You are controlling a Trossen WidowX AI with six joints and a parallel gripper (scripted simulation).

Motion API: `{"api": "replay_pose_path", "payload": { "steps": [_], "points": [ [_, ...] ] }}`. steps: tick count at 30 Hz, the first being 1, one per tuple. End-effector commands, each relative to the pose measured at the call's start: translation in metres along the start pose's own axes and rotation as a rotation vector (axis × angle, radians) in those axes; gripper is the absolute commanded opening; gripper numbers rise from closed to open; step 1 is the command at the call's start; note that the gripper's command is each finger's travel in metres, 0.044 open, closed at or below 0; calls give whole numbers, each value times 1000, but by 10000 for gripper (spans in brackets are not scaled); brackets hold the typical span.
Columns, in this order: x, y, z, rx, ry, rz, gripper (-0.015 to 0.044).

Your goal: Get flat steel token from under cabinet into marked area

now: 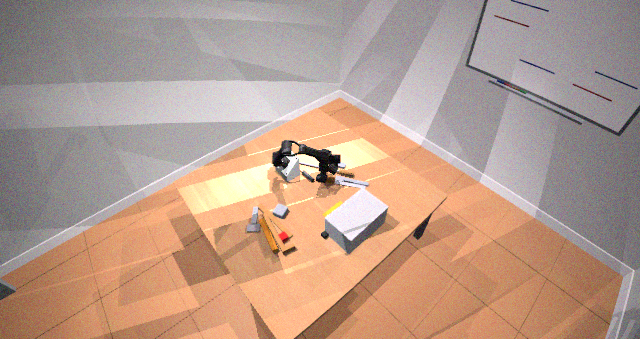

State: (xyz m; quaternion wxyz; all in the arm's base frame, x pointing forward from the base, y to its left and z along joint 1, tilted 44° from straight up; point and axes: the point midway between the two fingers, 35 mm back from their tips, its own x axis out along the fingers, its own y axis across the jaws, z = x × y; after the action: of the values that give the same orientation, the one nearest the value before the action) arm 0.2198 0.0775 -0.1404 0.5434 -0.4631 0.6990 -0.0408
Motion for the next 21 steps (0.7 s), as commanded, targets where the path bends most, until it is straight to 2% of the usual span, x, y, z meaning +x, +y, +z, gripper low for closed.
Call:
{"api": "replay_pose_path", "payload": {
  "steps": [1,21],
  "points": [
    [-1,7,4,-5,-3,7,0],
    [-1,20,10,16,-3,8,0]
  ]
}}
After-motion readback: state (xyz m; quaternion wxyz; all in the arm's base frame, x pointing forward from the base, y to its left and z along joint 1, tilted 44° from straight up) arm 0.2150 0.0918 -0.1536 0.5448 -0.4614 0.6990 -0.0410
